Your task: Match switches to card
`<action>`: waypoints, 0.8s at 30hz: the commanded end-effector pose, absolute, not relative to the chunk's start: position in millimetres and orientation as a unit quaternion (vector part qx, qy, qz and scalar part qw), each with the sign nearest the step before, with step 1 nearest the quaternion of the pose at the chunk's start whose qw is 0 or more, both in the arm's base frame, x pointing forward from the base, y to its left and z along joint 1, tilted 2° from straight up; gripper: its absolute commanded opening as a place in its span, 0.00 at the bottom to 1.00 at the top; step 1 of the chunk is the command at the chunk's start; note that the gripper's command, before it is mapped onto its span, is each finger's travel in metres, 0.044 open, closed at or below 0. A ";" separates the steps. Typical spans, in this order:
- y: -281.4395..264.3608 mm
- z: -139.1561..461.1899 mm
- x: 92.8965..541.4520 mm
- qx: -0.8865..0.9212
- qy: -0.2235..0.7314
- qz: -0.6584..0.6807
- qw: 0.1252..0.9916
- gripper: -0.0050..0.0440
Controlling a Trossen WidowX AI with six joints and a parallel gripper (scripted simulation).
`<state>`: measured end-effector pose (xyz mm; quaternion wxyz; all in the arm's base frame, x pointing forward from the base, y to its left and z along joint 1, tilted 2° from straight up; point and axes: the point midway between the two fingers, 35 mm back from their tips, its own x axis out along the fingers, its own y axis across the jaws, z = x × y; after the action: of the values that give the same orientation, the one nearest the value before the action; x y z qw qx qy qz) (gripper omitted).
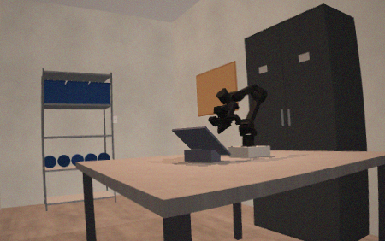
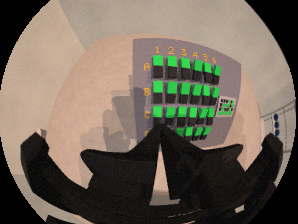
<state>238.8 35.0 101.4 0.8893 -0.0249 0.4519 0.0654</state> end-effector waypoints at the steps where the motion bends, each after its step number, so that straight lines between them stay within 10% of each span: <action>1: 33.2 116.2 228.1 -0.024 0.447 0.065 0.892 0.10; 24: -35.3 65.8 201.4 -0.024 0.441 0.065 0.895 0.10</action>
<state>197.3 -35.0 81.6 0.8942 -0.0272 0.4424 0.0620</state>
